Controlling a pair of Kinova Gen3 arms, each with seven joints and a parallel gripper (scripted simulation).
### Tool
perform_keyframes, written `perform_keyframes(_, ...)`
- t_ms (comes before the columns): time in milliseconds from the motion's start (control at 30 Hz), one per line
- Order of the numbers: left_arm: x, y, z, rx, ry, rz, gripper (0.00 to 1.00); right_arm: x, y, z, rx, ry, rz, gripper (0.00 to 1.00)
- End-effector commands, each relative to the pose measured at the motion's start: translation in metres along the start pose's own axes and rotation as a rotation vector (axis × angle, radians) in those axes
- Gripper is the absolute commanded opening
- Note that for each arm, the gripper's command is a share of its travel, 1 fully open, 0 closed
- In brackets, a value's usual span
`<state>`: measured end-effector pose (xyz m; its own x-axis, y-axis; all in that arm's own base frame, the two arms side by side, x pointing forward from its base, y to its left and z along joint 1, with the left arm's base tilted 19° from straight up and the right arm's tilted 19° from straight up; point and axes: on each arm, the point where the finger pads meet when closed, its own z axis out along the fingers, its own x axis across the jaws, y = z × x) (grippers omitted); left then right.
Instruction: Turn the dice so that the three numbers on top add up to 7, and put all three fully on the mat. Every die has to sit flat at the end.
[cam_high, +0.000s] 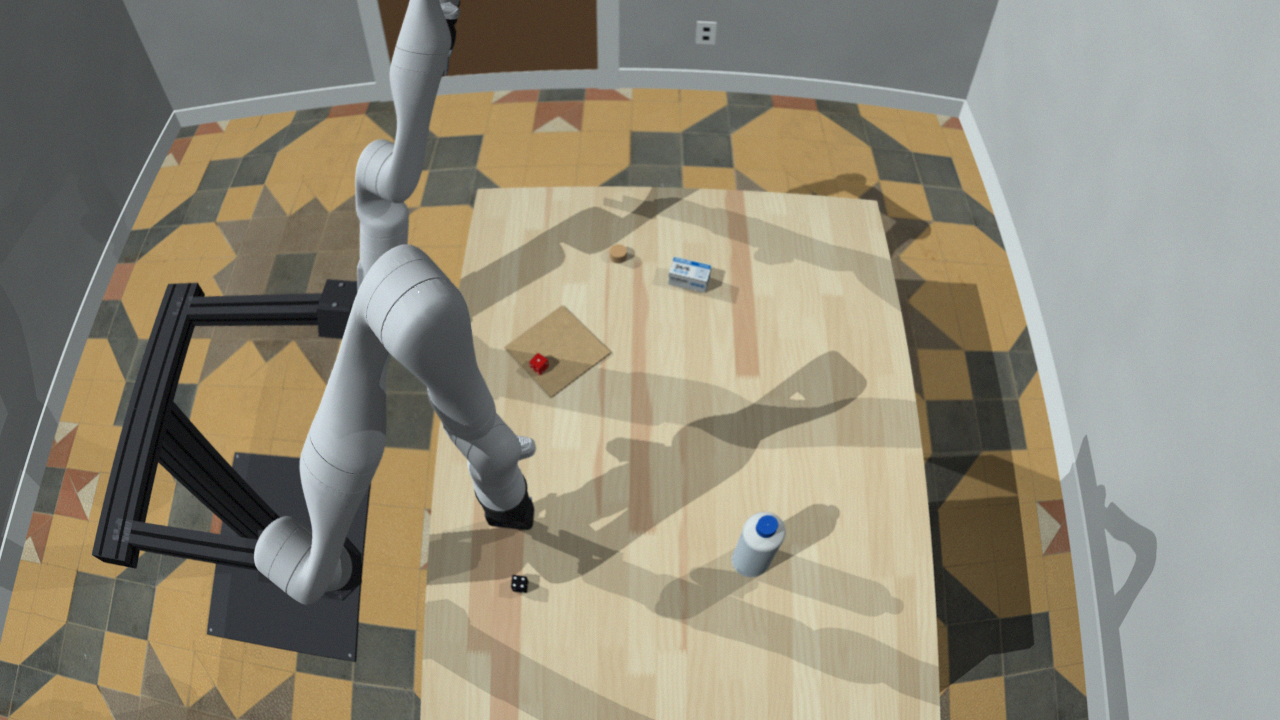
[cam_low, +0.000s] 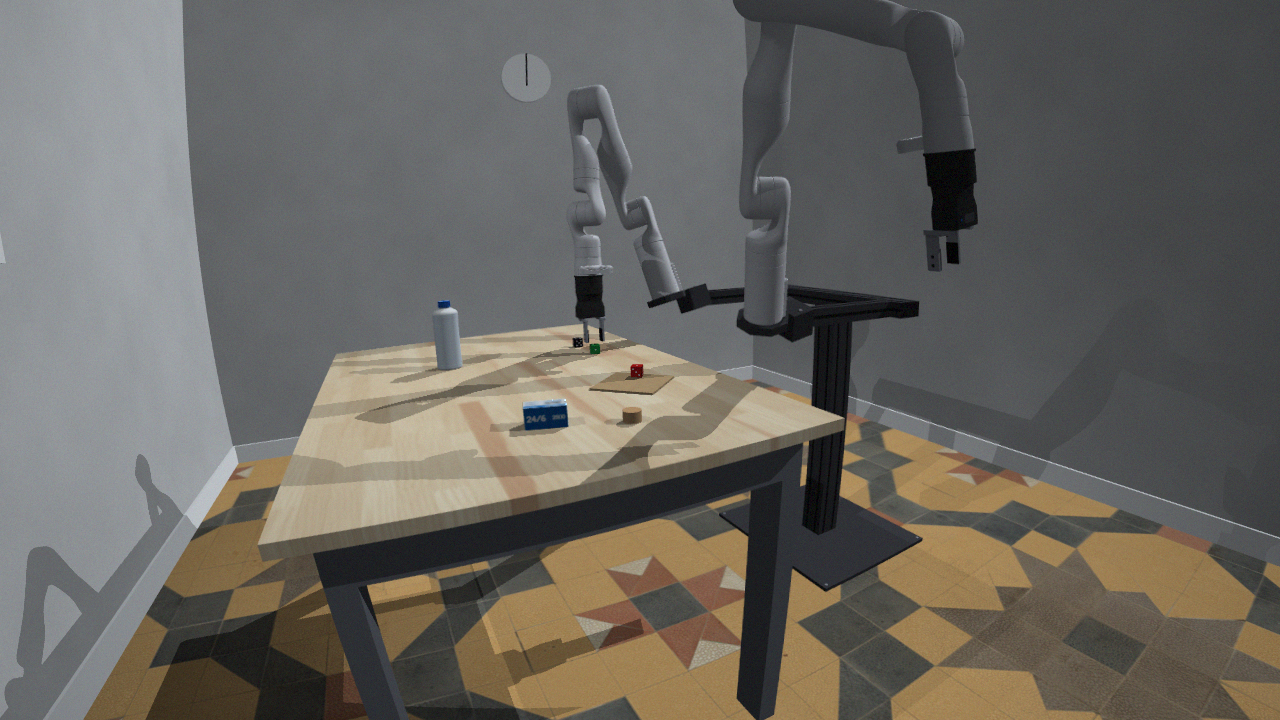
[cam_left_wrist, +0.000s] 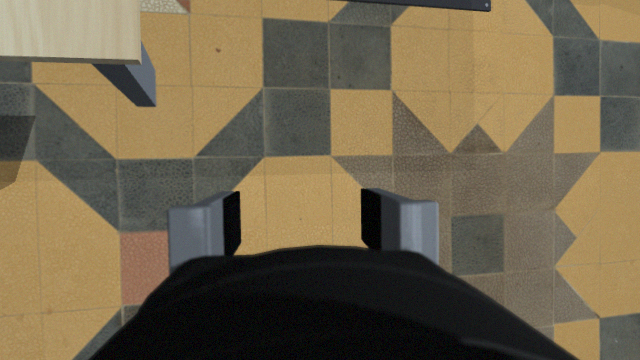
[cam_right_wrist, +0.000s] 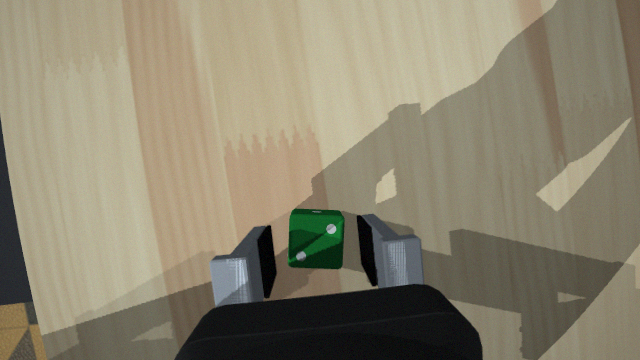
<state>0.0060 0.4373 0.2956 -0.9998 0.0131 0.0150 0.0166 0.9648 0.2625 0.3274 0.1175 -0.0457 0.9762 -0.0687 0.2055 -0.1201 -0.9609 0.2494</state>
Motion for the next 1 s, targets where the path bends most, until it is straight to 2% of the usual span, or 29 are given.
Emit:
perform_keyframes(0,0.0003,0.0004,-0.0007,-0.002,0.0,0.0,1.0,0.0002,-0.0004,-0.0003,0.001,0.001,0.0,0.79)
perform_keyframes(700,0.0003,0.0004,-0.0007,-0.002,0.0,0.0,1.0,0.0002,-0.0004,-0.0001,0.001,0.001,0.0,0.79)
perform_keyframes(967,0.0003,0.0004,-0.0007,-0.002,0.0,0.0,1.0,0.0003,-0.0004,0.0059,0.001,0.001,0.0,0.79)
